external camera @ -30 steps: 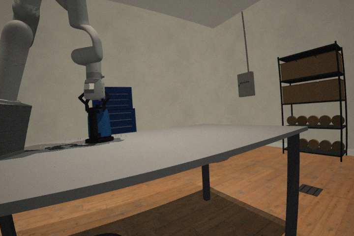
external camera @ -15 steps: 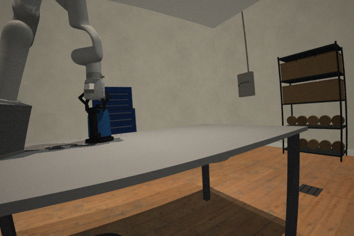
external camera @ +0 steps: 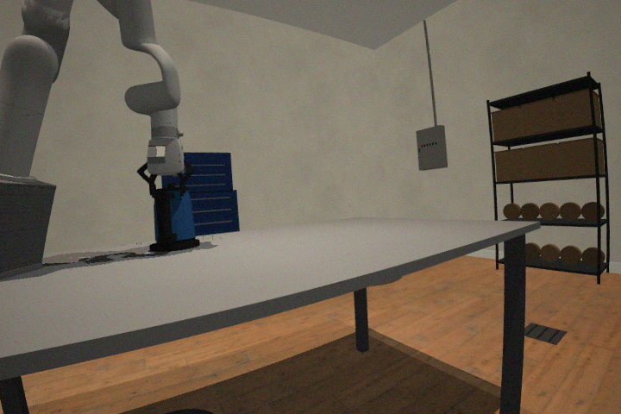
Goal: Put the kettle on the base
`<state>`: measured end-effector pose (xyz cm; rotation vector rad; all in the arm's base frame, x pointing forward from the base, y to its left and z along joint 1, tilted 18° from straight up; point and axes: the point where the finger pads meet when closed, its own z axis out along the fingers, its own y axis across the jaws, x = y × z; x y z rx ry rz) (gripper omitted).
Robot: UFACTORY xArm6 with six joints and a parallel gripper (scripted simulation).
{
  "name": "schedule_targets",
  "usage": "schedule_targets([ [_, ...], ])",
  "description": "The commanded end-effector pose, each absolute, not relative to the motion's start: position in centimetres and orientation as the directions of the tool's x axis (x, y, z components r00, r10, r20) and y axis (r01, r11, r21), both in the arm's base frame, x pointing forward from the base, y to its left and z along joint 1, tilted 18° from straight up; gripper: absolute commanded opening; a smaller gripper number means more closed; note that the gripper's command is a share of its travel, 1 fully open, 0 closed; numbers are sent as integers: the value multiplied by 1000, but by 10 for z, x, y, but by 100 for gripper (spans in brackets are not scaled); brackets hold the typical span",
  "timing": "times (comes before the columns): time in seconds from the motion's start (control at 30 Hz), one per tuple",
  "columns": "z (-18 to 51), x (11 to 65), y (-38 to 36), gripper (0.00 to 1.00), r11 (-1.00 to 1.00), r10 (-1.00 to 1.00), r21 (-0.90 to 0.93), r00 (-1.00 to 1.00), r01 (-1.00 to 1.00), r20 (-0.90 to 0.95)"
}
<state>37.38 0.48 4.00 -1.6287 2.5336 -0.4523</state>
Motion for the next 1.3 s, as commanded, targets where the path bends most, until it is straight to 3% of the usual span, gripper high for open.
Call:
schedule_targets([
  [0.0, 41, 375, 5, 81, 385, -902, -300, -425, -873, 77],
  [0.7, 48, 373, 6, 81, 385, -902, -300, -425, -873, 78],
  [1.27, 131, 352, 24, 81, 385, -902, -300, -425, -873, 77],
])
